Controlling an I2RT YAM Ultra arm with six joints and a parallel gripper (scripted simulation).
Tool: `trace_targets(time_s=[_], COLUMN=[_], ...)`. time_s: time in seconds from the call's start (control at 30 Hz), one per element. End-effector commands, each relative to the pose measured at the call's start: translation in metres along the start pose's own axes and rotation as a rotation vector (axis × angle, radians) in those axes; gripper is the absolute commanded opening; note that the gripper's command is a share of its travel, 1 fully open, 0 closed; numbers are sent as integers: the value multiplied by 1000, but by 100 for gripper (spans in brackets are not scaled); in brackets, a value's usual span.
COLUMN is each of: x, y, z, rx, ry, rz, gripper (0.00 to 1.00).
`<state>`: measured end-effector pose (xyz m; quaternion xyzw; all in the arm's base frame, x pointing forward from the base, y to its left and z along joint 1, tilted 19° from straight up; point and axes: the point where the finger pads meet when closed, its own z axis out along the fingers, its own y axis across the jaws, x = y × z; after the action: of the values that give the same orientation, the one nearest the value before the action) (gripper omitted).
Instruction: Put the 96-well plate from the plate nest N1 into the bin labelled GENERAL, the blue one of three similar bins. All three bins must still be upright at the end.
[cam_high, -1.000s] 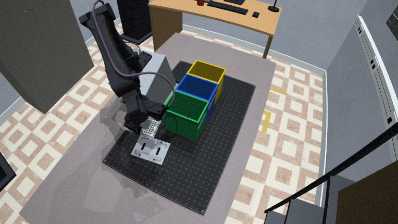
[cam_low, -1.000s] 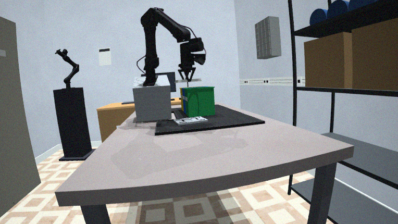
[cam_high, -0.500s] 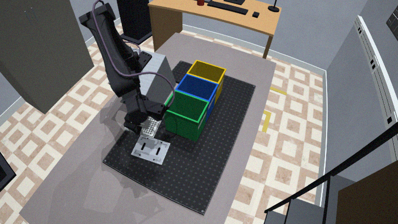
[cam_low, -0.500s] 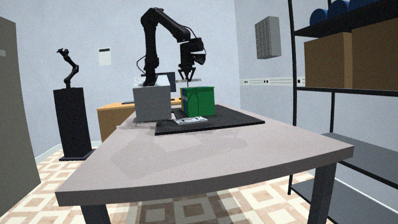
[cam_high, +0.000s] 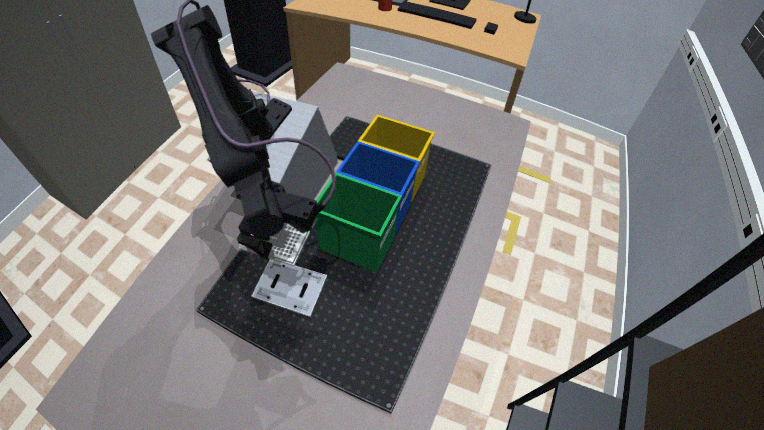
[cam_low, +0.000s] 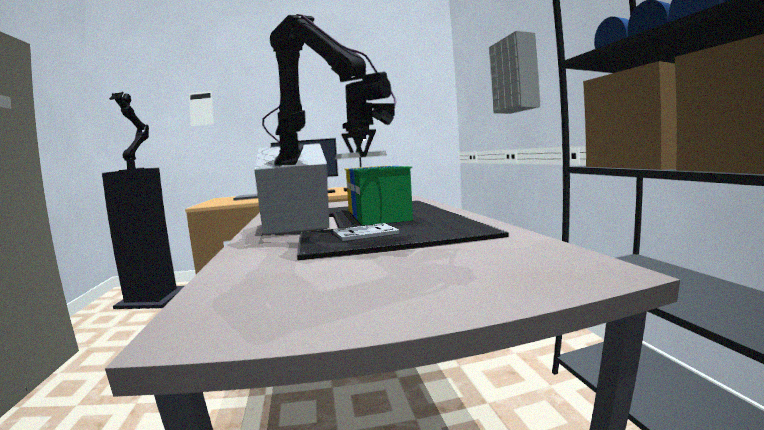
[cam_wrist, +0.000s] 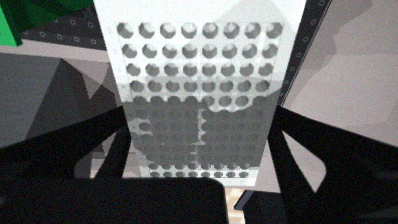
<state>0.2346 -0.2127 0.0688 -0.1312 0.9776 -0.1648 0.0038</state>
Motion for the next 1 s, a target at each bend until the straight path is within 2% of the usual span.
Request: trace_targets(time_s=[0.0,0.17,0.4,0.57,0.77,0.97], x=[-8,-11,-17,-24,-28,-40], y=[-9,7,33,39,62,77], z=[-15,-11,-6,-8,-6,-7], rx=[40,27,25,37,17,31], ry=[-35,-20,-20,-36,-12,-36], rz=[5,123,123,129,120,128], gripper=[0,0,0,0,0,0])
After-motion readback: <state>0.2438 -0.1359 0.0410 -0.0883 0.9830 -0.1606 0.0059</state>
